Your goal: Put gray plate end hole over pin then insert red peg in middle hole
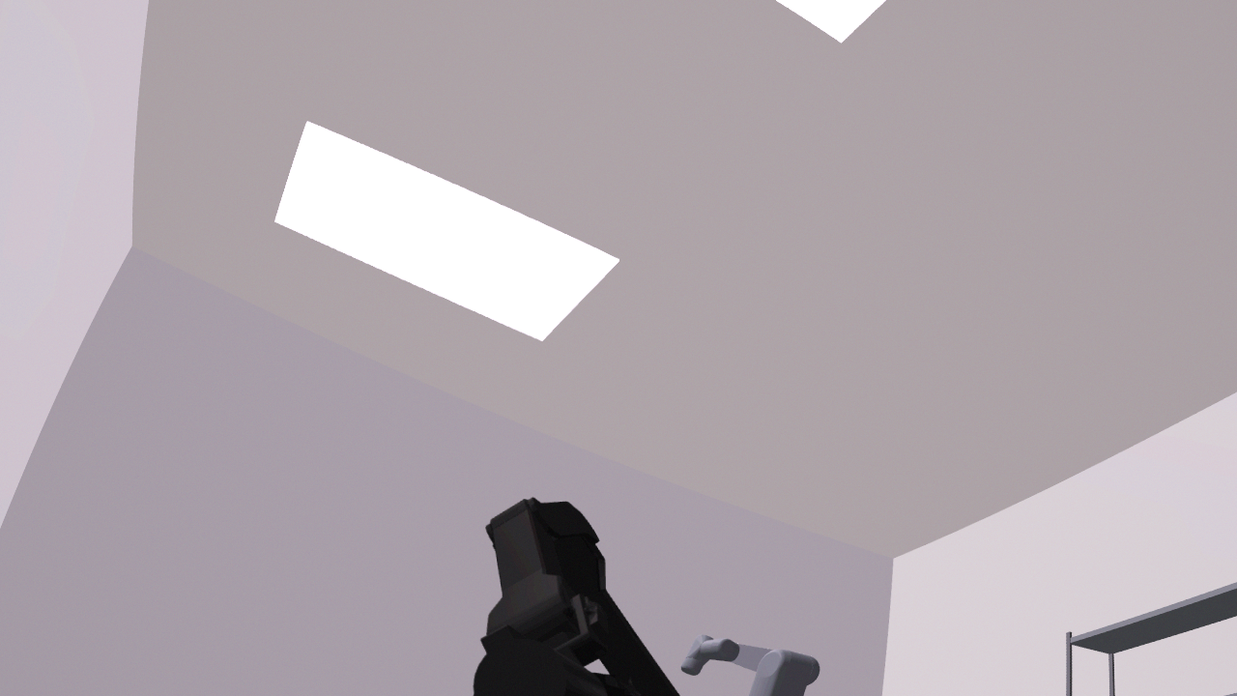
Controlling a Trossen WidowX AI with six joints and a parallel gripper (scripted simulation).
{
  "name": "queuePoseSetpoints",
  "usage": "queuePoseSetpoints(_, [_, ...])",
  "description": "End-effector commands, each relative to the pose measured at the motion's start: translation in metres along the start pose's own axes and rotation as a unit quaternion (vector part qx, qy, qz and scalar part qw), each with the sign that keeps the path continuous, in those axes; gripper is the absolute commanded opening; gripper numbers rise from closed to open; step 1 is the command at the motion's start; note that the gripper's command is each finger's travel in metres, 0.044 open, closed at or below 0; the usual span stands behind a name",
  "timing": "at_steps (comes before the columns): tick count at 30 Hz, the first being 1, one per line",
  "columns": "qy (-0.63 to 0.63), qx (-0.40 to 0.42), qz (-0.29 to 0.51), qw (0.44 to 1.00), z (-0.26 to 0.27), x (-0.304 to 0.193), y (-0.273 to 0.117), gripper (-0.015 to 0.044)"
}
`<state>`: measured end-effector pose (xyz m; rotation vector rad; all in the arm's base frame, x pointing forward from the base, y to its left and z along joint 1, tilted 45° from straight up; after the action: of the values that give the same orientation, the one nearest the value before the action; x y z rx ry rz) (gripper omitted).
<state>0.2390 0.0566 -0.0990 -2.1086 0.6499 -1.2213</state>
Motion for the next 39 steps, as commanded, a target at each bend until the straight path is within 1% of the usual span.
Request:
queuePoseSetpoints(1, [-0.001,0.001,0.000,1.000,0.001,0.000,-0.006,0.0000])
queuePoseSetpoints(26, [-0.001,0.002,0.002,1.000,0.008,0.000,-0.084,0.0000])
queuePoseSetpoints(27, [-0.004,0.001,0.000,1.000,0.007,0.000,-0.071,0.0000])
queuePoseSetpoints(39, [-0.006,0.006,0.005,1.000,0.018,0.029,-0.075,0.0000])
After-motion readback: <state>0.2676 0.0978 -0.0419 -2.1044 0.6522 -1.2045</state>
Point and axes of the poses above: the point midway between the two fingers, 35 mm back from their tips, its own y axis out along the fingers, its own z axis across the jaws, x = y × z, the point moved 7 cm from there along -y, back along the fingers, and after that the axes turned 4 degrees about -y, right-handed, at the moved point
